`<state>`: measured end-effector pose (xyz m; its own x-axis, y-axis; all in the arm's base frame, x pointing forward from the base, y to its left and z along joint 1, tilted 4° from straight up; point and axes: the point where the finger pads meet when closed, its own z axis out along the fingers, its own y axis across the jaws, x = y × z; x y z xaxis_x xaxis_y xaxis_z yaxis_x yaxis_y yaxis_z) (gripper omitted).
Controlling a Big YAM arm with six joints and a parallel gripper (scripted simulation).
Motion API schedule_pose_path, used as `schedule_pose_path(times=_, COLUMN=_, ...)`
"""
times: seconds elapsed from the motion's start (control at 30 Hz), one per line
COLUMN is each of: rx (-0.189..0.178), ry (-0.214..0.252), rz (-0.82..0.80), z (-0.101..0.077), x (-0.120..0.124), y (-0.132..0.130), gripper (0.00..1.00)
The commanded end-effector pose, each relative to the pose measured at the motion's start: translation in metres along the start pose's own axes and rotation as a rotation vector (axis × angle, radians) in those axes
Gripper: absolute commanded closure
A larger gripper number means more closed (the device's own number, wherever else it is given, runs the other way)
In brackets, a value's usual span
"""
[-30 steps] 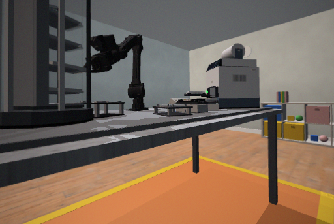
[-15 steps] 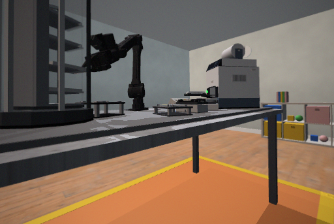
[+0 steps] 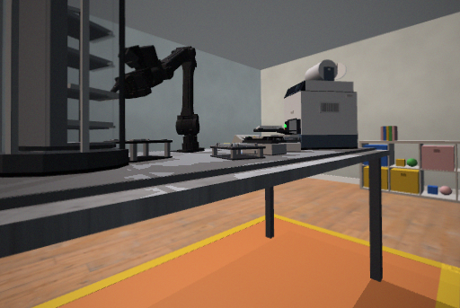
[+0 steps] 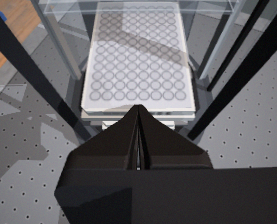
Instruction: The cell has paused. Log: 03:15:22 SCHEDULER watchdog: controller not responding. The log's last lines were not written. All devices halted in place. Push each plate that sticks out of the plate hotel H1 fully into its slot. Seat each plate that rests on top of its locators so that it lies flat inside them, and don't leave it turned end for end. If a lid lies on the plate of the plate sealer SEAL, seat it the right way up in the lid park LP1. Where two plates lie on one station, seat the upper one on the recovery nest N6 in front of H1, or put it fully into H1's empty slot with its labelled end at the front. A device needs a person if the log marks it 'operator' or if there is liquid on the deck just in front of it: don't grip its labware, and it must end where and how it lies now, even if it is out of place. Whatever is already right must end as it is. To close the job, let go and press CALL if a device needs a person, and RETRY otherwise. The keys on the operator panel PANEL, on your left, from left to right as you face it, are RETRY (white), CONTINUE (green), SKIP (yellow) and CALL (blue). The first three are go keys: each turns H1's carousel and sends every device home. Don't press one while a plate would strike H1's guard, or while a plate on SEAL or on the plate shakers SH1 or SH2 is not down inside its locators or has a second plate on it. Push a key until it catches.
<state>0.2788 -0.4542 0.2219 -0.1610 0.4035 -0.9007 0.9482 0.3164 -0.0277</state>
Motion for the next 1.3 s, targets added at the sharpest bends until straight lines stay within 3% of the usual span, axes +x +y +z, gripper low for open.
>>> schedule_pose_path(times=0.0, rx=0.004, ry=-0.044, rz=0.009, z=0.011, x=-0.030, y=-0.001, gripper=1.00)
schedule_pose_path(times=0.2, rx=0.004, ry=-0.047, rz=0.010, z=0.013, x=-0.032, y=-0.001, gripper=1.00)
schedule_pose_path(times=0.23, rx=0.004, ry=-0.027, rz=0.004, z=0.013, x=-0.019, y=-0.001, gripper=1.00)
schedule_pose_path(times=0.3, rx=0.004, ry=-0.044, rz=0.009, z=0.014, x=-0.032, y=-0.001, gripper=1.00)
schedule_pose_path(times=0.77, rx=0.004, ry=-0.048, rz=0.010, z=0.019, x=-0.036, y=-0.001, gripper=1.00)
schedule_pose_path(times=0.8, rx=0.005, ry=-0.031, rz=0.005, z=0.020, x=-0.025, y=-0.001, gripper=1.00)
schedule_pose_path(times=0.87, rx=0.004, ry=-0.043, rz=0.008, z=0.021, x=-0.036, y=-0.001, gripper=1.00)
schedule_pose_path(times=1.27, rx=0.004, ry=-0.046, rz=0.009, z=0.026, x=-0.039, y=-0.001, gripper=1.00)
